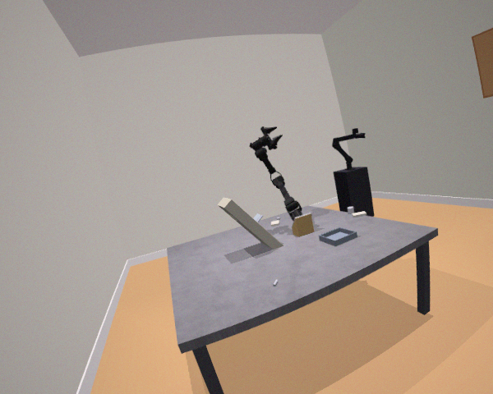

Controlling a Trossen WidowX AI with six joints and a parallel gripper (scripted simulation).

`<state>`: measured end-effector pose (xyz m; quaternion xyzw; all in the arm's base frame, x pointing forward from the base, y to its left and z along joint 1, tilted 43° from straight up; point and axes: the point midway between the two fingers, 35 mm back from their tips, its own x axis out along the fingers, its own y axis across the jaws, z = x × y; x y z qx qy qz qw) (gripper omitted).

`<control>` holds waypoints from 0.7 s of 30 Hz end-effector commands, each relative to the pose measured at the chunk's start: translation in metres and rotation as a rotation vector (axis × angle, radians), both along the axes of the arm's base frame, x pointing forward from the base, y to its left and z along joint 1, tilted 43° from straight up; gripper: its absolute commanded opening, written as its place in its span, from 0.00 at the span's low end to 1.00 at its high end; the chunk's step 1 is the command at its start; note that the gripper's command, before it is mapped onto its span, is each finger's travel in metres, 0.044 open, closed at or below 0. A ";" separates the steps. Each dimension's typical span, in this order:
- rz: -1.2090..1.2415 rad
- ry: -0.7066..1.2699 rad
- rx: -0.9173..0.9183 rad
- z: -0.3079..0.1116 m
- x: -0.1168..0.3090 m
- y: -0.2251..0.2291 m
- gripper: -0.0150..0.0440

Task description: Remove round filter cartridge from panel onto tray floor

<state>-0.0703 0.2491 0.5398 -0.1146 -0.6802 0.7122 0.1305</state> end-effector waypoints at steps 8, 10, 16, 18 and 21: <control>-0.121 0.394 -0.246 0.009 0.028 0.051 0.58; -0.178 0.521 -0.326 0.006 0.042 0.070 0.49; -0.403 0.885 -0.533 -0.020 0.097 0.125 0.44; -0.492 0.999 -0.595 -0.035 0.117 0.140 0.44; -0.635 1.160 -0.683 -0.065 0.148 0.158 0.44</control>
